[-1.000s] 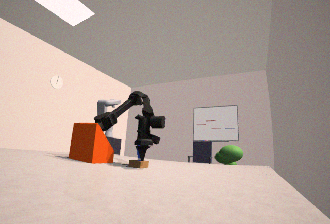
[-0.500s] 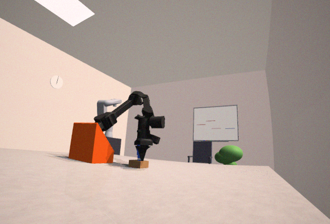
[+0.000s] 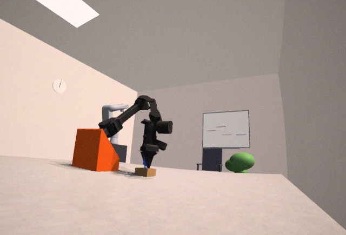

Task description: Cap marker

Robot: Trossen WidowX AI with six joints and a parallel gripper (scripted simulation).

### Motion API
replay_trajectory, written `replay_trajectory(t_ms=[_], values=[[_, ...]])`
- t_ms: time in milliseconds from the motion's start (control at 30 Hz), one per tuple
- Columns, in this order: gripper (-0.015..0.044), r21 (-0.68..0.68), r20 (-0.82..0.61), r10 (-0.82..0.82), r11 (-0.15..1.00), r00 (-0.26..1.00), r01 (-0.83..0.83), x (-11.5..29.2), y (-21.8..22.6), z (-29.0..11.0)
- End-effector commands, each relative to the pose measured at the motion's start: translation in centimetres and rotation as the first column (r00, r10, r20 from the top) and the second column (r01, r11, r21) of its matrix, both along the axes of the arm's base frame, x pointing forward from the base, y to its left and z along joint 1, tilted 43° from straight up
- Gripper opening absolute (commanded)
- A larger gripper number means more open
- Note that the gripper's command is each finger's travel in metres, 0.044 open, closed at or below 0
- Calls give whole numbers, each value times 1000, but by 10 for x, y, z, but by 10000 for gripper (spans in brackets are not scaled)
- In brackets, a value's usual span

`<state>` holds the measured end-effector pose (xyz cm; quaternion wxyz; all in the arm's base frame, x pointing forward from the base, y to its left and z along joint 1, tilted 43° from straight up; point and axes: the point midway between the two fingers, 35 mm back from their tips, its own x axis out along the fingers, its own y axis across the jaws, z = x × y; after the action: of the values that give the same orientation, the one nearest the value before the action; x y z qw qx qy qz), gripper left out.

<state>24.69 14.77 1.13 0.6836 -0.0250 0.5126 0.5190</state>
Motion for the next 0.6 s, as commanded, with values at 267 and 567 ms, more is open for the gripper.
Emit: replay_trajectory(t_ms=[267, 567], values=[[440, 1, 28, -13, 1000, 1000, 13, 10, -47, 51], [230, -156, -418, -477, 876, 773, 457, 3, -66, 62]])
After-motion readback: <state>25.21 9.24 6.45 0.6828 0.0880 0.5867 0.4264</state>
